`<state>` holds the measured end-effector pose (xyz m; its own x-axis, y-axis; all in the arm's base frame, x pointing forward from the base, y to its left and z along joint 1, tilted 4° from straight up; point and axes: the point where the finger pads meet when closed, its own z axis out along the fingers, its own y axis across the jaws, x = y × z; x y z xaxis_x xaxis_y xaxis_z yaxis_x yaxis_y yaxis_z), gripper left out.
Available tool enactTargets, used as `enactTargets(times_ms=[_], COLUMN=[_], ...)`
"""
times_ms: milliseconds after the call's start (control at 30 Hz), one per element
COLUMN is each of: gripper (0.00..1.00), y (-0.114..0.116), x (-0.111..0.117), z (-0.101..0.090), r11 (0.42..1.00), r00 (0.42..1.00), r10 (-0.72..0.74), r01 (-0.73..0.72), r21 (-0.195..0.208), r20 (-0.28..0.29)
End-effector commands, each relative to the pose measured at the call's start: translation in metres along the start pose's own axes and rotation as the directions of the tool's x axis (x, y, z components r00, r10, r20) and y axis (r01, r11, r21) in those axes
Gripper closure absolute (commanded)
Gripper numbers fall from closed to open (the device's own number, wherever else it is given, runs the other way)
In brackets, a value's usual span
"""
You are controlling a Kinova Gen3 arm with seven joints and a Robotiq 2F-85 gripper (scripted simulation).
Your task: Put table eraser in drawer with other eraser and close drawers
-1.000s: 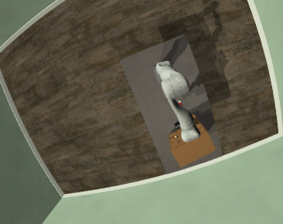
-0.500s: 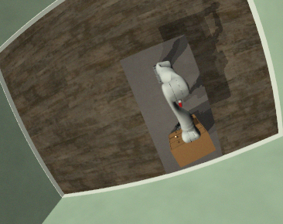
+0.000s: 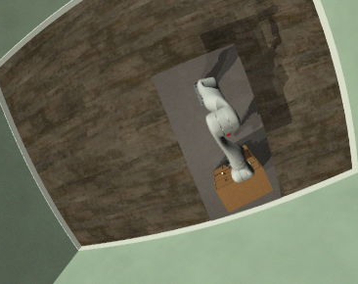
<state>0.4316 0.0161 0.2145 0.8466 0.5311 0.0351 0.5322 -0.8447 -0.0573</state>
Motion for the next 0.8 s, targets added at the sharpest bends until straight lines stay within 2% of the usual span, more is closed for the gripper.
enactTargets(times_ms=[0, 333, 400, 767], gripper=[0.00, 0.00, 0.00, 0.00], y=[0.002, 0.010, 0.010, 0.017], x=[0.005, 0.025, 0.025, 0.043], z=[0.009, 0.032, 0.032, 0.052], r11=[0.999, 0.972, 0.972, 0.916], r00=[0.999, 0.972, 0.972, 0.916], r10=[-0.039, -0.235, -0.235, -0.400], r01=[0.039, 0.235, 0.235, 0.401], r21=[0.007, 0.006, 0.006, 0.004], r20=[0.004, -0.006, -0.006, -0.014])
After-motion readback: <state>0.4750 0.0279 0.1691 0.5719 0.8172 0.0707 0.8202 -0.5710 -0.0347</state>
